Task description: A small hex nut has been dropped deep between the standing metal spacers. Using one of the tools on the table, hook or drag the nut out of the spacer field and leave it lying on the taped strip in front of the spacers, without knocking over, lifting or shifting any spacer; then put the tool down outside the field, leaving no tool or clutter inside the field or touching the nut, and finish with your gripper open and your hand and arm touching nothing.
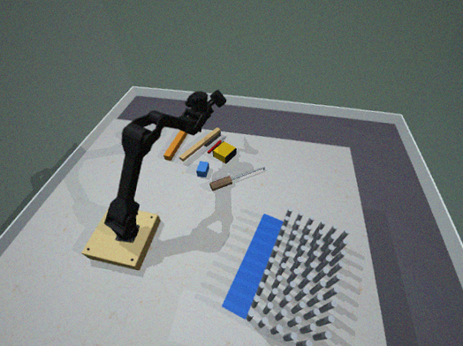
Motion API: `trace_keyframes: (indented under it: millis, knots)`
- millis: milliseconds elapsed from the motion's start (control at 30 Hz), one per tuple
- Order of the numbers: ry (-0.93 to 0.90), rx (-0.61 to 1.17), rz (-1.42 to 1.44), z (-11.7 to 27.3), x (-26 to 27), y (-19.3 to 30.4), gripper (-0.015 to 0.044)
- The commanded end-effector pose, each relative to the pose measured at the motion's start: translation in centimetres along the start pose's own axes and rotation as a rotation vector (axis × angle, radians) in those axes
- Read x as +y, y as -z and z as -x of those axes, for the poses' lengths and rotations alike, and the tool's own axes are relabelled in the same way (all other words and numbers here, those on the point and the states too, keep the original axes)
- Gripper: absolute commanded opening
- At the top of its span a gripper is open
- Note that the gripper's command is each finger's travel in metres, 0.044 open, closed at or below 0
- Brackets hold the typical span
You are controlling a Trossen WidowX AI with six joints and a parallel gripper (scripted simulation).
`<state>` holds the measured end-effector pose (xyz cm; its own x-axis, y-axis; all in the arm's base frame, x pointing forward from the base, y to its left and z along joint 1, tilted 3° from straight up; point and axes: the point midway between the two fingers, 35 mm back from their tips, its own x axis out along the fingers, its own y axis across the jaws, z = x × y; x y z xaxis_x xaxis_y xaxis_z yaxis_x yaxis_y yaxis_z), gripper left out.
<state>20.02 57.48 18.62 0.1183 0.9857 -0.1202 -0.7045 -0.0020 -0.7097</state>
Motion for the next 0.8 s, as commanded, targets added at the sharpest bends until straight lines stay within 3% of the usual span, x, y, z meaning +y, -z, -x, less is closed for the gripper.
trace_keyframes:
  millis: [0,333,767]
  knots:
    - [0.004,0.005,-0.003,0.1,-0.2,0.2,0.0426]
    - [0.252,0.262,-0.173,9.8,-9.5,10.6,0.0440]
    - [0.672,0.586,-0.411,29.1,-16.2,21.3,0.0440]
